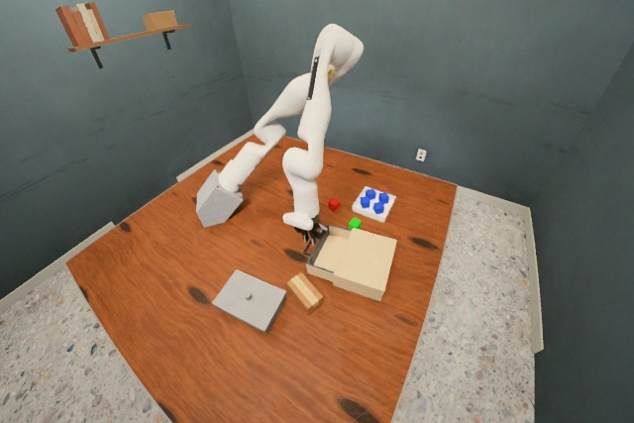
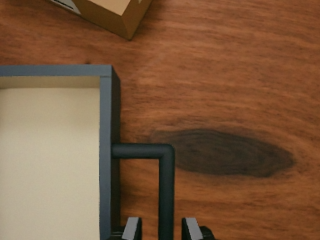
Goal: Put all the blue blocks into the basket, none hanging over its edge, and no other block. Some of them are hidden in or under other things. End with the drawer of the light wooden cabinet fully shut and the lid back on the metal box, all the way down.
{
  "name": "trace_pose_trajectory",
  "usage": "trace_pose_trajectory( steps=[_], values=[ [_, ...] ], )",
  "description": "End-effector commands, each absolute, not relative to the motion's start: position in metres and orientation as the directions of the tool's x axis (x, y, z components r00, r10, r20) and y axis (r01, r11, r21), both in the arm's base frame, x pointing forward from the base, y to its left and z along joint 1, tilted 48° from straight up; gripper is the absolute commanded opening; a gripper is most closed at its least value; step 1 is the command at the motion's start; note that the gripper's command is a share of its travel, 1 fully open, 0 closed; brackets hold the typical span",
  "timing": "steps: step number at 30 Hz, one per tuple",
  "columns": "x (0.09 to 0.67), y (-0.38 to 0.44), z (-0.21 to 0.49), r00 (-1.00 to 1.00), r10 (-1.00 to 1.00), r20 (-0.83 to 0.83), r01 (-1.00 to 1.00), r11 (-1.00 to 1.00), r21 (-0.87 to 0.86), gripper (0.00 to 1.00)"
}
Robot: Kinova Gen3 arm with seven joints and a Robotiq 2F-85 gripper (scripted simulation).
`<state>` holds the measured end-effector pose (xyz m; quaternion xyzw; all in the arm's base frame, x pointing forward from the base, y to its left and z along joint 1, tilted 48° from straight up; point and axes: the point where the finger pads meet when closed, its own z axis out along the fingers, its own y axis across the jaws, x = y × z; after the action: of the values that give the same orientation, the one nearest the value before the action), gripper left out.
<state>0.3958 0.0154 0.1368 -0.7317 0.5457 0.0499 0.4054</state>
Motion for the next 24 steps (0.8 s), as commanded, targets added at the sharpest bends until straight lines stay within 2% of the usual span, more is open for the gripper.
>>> trace_pose_trajectory(
  steps=[1, 24],
  values=[
    [0.3967, 0.0191, 0.1338, 0.401, -0.757, -0.516, -0.839, -0.077, -0.539, 0.30],
    [0.4020, 0.0279, 0.1248, 0.401, -0.757, -0.516, -0.838, -0.076, -0.540, 0.30]
  ],
)
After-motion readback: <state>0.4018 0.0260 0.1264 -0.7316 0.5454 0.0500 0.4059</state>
